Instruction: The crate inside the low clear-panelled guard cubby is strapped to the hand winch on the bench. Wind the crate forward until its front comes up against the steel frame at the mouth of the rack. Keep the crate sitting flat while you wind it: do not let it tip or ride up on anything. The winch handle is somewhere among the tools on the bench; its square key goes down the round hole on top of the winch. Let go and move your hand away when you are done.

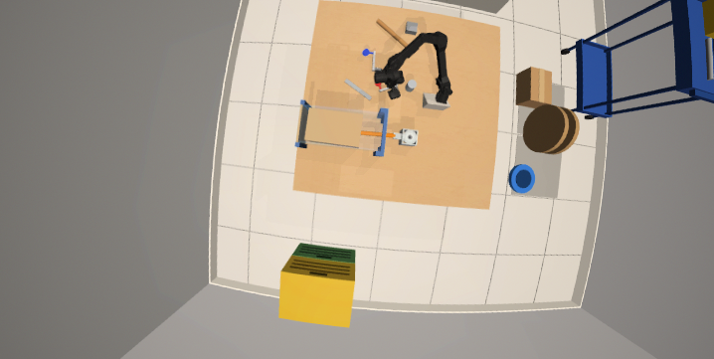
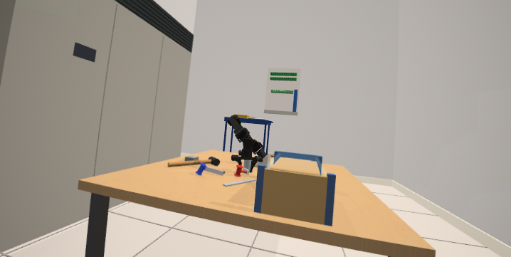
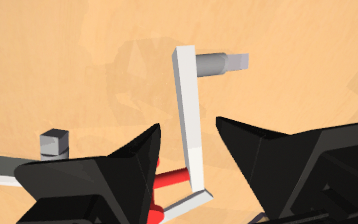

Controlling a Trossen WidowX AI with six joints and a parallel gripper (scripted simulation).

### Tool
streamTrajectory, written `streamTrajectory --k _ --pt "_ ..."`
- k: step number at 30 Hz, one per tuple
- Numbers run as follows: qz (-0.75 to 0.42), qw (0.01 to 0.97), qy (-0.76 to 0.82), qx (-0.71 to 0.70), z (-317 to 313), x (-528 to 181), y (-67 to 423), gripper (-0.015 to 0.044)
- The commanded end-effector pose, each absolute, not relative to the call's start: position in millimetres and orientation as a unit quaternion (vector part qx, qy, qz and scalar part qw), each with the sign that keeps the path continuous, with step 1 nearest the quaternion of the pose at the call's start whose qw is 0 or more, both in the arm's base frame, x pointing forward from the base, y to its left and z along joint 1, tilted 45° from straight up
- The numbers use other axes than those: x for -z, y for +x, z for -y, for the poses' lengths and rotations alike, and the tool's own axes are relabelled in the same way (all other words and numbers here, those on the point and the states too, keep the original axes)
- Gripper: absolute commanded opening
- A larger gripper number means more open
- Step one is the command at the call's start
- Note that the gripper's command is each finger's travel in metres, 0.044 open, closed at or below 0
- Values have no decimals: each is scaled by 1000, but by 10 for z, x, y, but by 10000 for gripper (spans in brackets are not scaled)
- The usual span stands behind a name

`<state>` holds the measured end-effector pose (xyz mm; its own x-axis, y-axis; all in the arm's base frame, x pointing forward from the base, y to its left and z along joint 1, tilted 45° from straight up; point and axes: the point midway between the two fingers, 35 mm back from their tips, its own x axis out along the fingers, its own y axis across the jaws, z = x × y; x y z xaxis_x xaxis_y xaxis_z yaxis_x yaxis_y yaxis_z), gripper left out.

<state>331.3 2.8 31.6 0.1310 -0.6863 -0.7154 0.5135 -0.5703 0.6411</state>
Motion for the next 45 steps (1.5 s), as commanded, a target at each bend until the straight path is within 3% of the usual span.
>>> streamTrajectory --k 1,6,13,20,29,45 --pt "73 457 597 655 -29 -320 3315 177" --pt "73 457 597 655 -29 -320 3315 46" --pt "73 457 597 655 -29 -320 3315 0" --pt "72 457 598 655 -50 -340 3317 0" --pt "48 444 624 642 -741 -1097 3180 0" --pt "48 444 624 641 -757 -1118 3171 0"
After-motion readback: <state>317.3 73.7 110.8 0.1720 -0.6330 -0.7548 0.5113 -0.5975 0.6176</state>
